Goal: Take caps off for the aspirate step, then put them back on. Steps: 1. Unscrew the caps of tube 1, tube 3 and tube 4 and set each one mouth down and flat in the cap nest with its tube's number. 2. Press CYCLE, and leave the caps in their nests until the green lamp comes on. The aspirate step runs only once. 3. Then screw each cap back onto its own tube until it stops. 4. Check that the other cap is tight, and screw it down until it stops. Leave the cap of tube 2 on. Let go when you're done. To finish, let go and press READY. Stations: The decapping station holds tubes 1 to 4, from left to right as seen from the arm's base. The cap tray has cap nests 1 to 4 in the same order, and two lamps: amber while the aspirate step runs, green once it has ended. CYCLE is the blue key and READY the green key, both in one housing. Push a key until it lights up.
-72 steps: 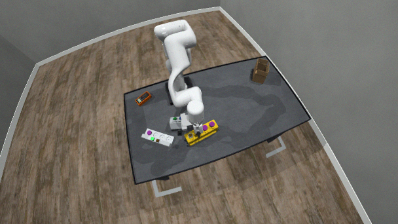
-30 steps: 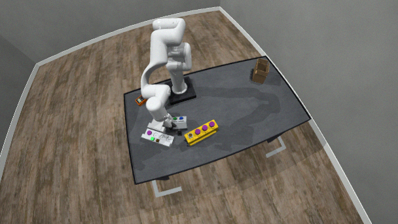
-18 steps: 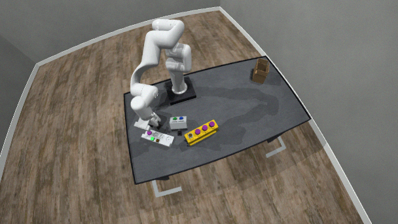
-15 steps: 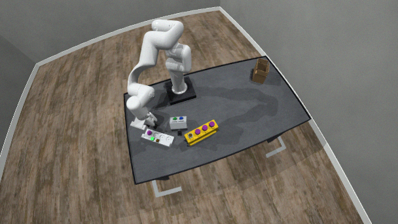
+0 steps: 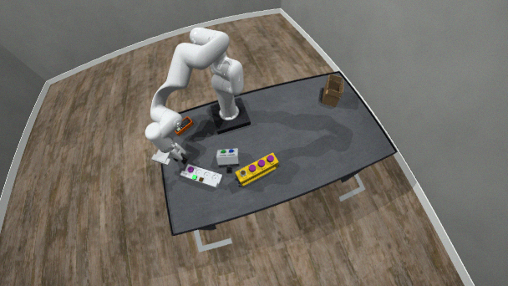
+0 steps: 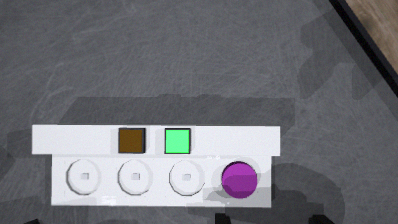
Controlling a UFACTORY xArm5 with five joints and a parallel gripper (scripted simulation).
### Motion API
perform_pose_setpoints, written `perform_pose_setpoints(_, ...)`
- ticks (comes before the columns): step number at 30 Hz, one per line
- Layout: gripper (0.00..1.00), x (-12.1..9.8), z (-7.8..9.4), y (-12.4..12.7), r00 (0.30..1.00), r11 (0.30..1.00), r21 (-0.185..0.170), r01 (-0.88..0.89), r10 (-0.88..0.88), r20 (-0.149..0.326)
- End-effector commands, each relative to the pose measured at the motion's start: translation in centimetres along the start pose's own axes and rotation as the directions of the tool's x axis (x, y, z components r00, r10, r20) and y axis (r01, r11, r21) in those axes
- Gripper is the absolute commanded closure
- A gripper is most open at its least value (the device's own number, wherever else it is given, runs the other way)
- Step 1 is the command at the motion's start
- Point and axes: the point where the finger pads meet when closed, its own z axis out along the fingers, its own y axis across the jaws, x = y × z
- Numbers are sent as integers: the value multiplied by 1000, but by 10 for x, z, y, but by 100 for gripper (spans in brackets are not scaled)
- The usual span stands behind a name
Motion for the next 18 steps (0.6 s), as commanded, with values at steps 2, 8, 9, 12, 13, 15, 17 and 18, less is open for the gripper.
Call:
perform_pose_setpoints(2,54,2,-1,1,1000,1000,-8,0,0,-2)
perform_pose_setpoints(8,54,2,19,2,1000,1000,-8,0,0,-2)
perform_pose_setpoints(9,54,2,24,2,1000,1000,-8,0,0,-2)
perform_pose_setpoints(12,54,2,39,2,1000,1000,-8,0,0,-2)
perform_pose_setpoints(13,54,2,44,2,1000,1000,-8,0,0,-2)
perform_pose_setpoints(15,54,2,54,2,1000,1000,-8,0,0,-2)
perform_pose_setpoints(17,54,2,64,2,1000,1000,-8,0,0,-2)
perform_pose_setpoints(18,54,2,69,2,1000,1000,-8,0,0,-1)
